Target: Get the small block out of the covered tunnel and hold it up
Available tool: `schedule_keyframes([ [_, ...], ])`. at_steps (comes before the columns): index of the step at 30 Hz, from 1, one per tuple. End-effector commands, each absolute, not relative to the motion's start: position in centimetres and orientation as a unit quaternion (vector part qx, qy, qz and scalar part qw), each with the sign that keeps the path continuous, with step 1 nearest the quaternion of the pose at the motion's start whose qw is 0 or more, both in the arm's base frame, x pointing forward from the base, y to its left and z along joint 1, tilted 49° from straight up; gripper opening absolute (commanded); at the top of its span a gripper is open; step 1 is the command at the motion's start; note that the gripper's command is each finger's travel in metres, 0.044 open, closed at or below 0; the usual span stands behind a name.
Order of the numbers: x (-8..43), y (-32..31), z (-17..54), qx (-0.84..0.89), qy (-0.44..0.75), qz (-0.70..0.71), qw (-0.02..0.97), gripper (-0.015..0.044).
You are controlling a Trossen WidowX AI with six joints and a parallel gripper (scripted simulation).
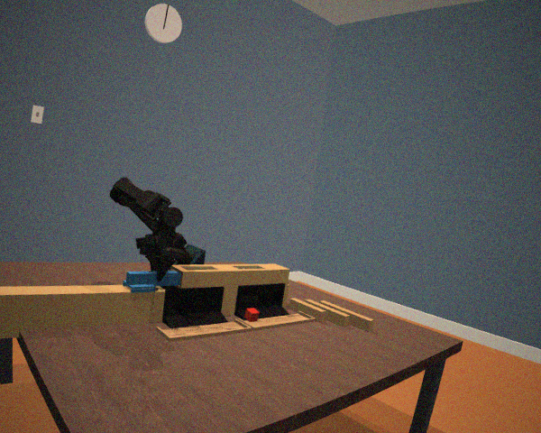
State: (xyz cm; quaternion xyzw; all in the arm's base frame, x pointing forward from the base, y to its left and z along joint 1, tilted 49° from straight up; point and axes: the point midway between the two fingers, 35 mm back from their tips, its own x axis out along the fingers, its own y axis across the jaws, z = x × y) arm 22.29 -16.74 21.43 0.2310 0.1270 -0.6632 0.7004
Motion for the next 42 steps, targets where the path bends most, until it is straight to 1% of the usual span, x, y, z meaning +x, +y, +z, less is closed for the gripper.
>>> schedule_keyframes([
  [1, 22.4, -16.6, 21.2, 0.233, 0.126, -0.663, 0.7, 0.0],
  [22, 22.9, -13.2, 16.2, 0.232, 0.129, -0.663, 0.7, 0.0],
  [23, 22.3, -16.1, 20.6, 0.219, 0.041, -0.696, 0.683, 0.0026],
  [31, 22.4, -15.8, 20.9, 0.221, 0.05, -0.693, 0.685, 0.0236],
  [38, 22.7, -13.9, 22.9, 0.229, 0.107, -0.671, 0.697, 0.042],
  [39, 22.6, -13.6, 23.2, 0.23, 0.116, -0.668, 0.698, 0.044],
  [42, 22.5, -14.2, 23.1, 0.229, 0.117, -0.668, 0.698, 0.044],
])
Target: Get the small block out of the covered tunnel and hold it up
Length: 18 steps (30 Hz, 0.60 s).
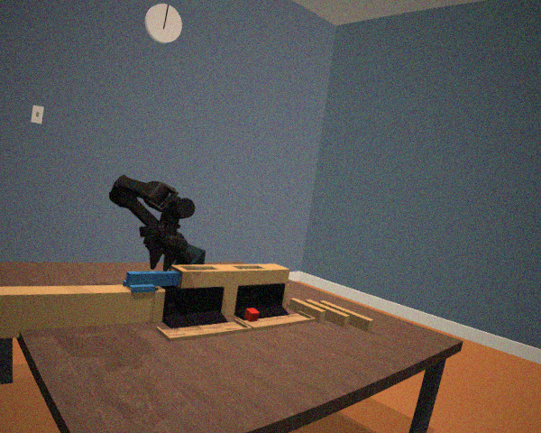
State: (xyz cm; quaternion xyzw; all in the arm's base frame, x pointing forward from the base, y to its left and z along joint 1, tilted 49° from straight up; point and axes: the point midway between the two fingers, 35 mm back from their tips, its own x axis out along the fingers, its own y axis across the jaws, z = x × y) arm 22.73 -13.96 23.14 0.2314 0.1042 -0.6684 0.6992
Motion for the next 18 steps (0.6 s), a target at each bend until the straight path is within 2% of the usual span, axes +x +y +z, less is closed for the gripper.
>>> schedule_keyframes([
  [1, 22.5, -14.2, 23.4, 0.231, 0.126, -0.664, 0.7, 0.044],
  [18, 22.4, -15.8, 22.1, 0.233, 0.129, -0.663, 0.699, 0.044],
])
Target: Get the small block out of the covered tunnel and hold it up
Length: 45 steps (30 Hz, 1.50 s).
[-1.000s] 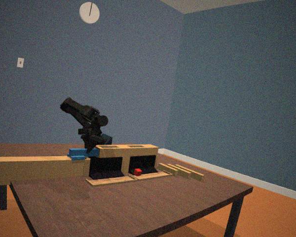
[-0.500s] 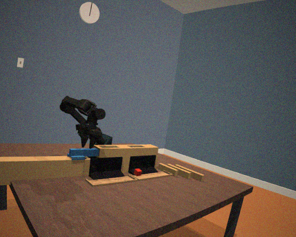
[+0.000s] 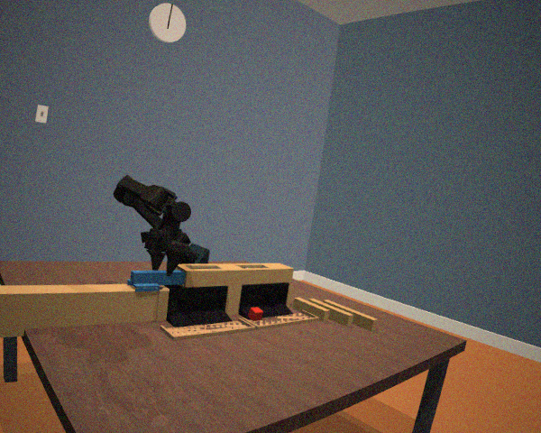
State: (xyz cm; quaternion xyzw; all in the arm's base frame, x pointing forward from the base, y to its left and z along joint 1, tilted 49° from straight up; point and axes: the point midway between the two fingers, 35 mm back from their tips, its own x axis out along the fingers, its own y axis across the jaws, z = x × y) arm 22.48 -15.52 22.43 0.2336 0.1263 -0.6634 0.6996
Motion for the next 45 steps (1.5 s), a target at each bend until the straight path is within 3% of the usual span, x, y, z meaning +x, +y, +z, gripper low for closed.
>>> schedule_keyframes([
  [1, 22.4, -15.9, 22.0, 0.233, 0.129, -0.663, 0.699, 0.044],
  [10, 22.2, -17.0, 21.1, 0.232, 0.128, -0.663, 0.7, 0.044],
  [24, 22.3, -16.7, 21.5, 0.233, 0.125, -0.663, 0.7, 0.0072],
  [27, 22.3, -16.7, 21.5, 0.233, 0.125, -0.663, 0.7, 0.0052],
  [29, 22.3, -16.7, 21.3, 0.233, 0.125, -0.663, 0.7, 0.0],
  [45, 22.9, -14.0, 17.3, 0.234, 0.129, -0.663, 0.699, 0.0],
])
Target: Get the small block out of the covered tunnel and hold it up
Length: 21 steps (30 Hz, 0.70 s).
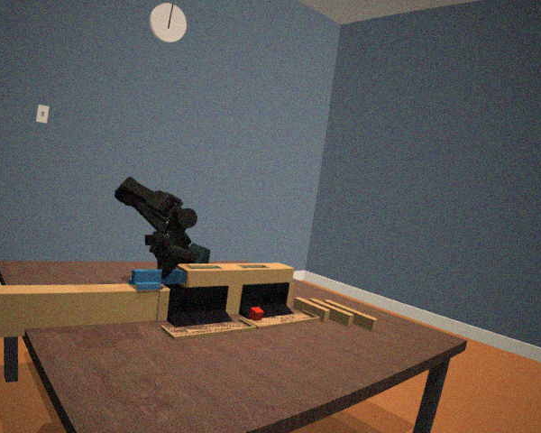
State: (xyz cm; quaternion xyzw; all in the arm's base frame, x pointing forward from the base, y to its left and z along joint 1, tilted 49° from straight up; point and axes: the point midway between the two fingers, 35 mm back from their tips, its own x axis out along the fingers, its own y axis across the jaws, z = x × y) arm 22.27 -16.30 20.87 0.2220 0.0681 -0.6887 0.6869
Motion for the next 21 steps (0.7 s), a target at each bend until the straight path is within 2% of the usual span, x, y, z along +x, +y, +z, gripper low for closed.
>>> schedule_keyframes([
  [1, 22.9, -13.8, 17.1, 0.233, 0.129, -0.663, 0.699, 0.0],
  [5, 22.9, -13.3, 16.2, 0.232, 0.129, -0.663, 0.7, 0.0],
  [6, 22.3, -16.2, 20.6, 0.217, 0.044, -0.696, 0.683, 0.0026],
  [14, 22.4, -15.9, 21.0, 0.219, 0.052, -0.693, 0.685, 0.0236],
  [21, 22.7, -14.1, 23.1, 0.229, 0.108, -0.671, 0.697, 0.042],
])
